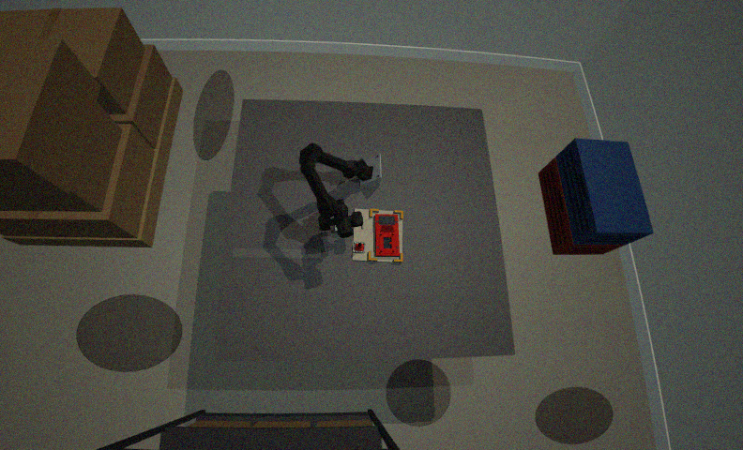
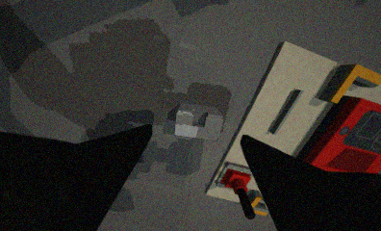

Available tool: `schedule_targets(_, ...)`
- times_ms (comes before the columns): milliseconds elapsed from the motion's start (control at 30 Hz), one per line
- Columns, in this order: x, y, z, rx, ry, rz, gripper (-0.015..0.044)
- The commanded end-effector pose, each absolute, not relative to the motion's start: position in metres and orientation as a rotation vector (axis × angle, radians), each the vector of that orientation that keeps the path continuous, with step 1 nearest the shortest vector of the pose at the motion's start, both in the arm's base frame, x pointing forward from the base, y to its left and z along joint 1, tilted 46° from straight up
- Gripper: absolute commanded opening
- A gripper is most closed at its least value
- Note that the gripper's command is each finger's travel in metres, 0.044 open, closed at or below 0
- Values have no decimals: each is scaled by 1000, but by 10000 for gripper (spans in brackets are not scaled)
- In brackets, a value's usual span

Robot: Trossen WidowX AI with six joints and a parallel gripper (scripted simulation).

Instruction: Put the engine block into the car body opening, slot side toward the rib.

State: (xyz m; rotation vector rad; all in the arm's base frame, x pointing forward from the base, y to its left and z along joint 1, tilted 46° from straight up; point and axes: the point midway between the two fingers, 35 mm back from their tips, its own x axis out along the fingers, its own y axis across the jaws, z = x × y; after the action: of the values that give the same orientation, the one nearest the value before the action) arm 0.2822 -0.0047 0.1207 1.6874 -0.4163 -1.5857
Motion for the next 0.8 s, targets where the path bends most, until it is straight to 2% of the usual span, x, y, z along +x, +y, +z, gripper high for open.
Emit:
schedule_targets(0,282,-5,120,1686,-416,-1587,440)
schedule_targets(400,282,-5,120,1703,-436,-1588,440)
schedule_targets(767,282,-3,122,1977,-771,-1579,440)
